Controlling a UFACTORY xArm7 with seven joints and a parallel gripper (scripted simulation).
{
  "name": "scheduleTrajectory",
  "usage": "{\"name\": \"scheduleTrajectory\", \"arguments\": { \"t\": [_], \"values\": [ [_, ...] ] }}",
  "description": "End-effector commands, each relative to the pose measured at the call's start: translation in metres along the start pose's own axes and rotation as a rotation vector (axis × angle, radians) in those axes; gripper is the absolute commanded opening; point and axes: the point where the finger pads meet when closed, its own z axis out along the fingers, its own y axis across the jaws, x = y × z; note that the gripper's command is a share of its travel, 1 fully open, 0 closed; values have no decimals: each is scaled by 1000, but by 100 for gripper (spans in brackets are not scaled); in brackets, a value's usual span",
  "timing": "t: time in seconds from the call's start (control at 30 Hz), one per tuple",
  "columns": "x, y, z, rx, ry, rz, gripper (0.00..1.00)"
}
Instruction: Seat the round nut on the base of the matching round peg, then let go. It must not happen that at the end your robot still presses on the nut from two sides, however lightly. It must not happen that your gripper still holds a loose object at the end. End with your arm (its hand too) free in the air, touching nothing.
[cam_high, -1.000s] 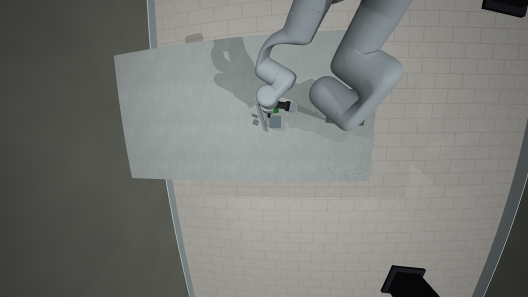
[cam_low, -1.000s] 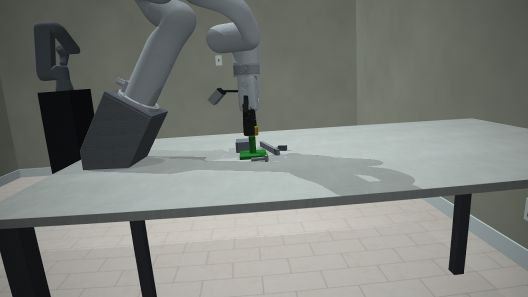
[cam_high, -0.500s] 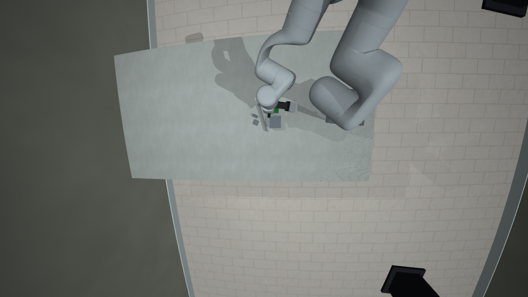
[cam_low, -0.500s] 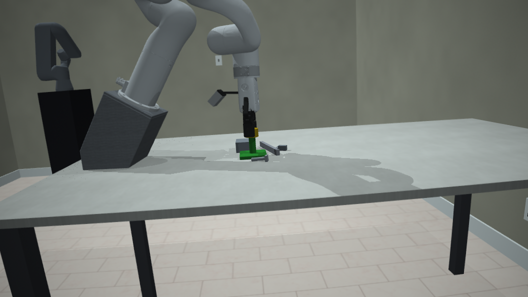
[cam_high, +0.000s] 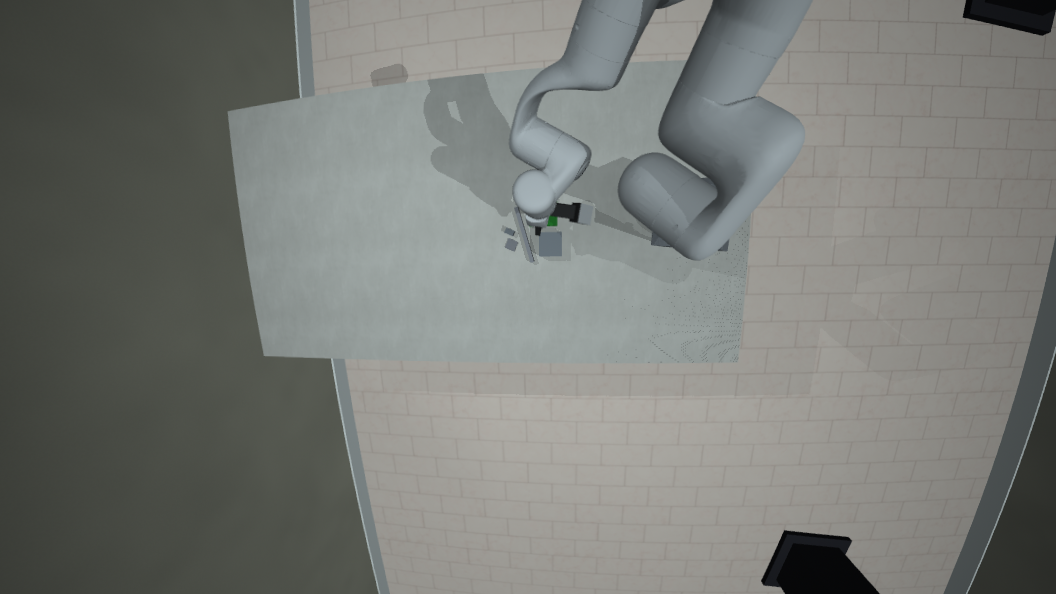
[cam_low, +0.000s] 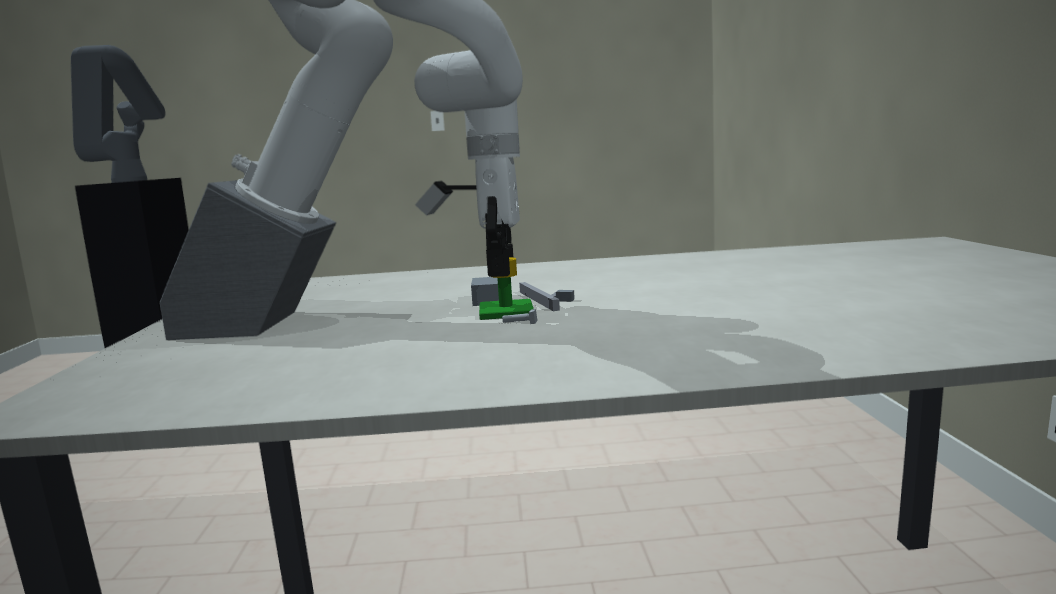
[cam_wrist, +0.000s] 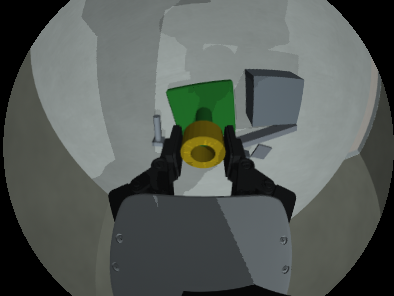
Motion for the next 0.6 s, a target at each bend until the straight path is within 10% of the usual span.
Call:
{"name": "scheduleTrajectory", "arguments": {
  "t": [0.0, 0.57],
  "values": [
    [0, 0, 0, 0, -1, -1, 0],
    [-1, 0, 4, -2, -1, 1, 0]
  ]
}}
